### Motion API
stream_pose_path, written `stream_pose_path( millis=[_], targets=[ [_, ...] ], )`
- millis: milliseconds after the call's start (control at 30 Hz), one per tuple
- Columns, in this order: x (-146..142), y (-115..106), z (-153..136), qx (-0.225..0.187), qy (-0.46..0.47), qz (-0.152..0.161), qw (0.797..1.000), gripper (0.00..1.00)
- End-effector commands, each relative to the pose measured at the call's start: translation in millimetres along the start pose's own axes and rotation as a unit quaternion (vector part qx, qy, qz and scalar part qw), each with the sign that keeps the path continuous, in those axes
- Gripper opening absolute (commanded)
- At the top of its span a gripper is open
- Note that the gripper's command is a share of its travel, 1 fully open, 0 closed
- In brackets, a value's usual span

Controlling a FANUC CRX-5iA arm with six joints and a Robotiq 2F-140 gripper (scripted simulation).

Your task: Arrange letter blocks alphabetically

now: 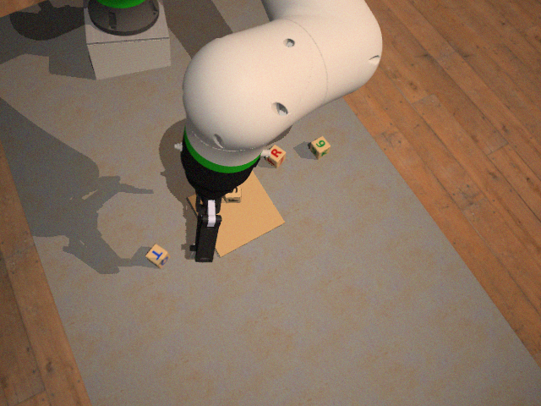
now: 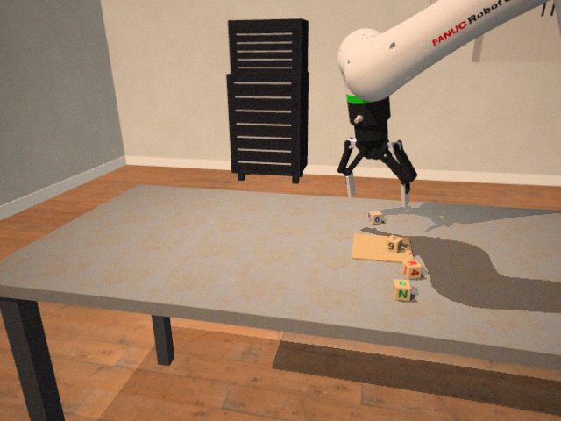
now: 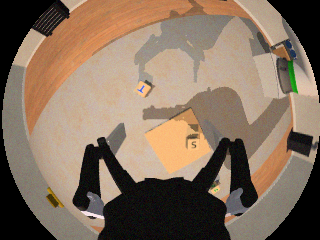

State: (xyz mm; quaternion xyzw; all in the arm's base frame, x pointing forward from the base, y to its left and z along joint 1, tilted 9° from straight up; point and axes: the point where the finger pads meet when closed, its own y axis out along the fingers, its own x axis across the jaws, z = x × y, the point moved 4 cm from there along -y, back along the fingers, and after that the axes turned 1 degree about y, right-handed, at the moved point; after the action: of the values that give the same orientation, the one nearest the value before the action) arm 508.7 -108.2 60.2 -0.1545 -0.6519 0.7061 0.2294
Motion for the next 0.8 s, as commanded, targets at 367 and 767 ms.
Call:
stream_pose_path(
  millis=[367,767],
  targets=[
    [85.5,-44.9,-74.5,-0.060,-0.229,0.039,0.971,1.00],
    [157.5,-68.2,-113.3,-0.100,-0.393,0.072,0.911,1.00]
  ],
)
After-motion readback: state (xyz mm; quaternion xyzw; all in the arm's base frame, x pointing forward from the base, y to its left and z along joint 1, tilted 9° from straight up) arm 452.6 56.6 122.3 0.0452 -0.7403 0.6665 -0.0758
